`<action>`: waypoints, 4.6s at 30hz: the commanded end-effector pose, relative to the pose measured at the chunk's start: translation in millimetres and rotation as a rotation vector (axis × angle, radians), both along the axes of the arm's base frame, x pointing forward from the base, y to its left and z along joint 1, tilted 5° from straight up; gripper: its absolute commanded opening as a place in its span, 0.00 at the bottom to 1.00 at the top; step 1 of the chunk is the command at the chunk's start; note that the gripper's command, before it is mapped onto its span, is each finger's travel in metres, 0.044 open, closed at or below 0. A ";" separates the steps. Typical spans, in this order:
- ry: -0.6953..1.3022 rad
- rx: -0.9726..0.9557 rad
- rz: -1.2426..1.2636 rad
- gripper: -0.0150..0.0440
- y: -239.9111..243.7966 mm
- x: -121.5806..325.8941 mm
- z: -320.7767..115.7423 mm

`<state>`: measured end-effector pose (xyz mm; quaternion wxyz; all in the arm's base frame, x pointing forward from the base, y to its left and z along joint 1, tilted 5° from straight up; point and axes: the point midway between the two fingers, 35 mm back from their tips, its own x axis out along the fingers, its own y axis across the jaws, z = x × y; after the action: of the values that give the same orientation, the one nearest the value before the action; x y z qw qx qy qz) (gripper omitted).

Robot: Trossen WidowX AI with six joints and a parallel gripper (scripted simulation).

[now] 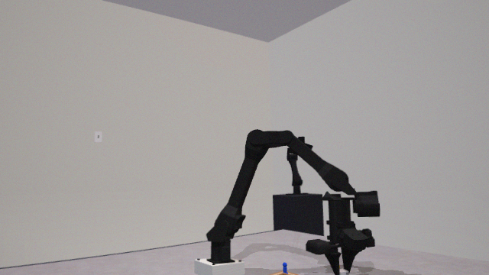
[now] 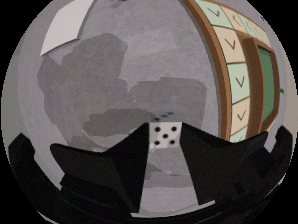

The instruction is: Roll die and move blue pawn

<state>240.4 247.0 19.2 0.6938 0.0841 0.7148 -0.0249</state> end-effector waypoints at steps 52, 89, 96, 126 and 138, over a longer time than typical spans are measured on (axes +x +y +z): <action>-0.011 -0.010 0.119 0.25 -107.2 44.5 93.6; -0.406 -0.030 0.229 0.25 -219.9 42.5 52.7; -0.643 -0.032 0.205 0.25 -220.0 44.0 51.6; -0.860 -0.033 0.185 0.25 -226.5 12.3 88.0; -0.856 -0.036 0.179 0.25 -227.2 13.0 87.1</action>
<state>253.3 19.8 106.4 0.9283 0.0125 0.3667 0.0601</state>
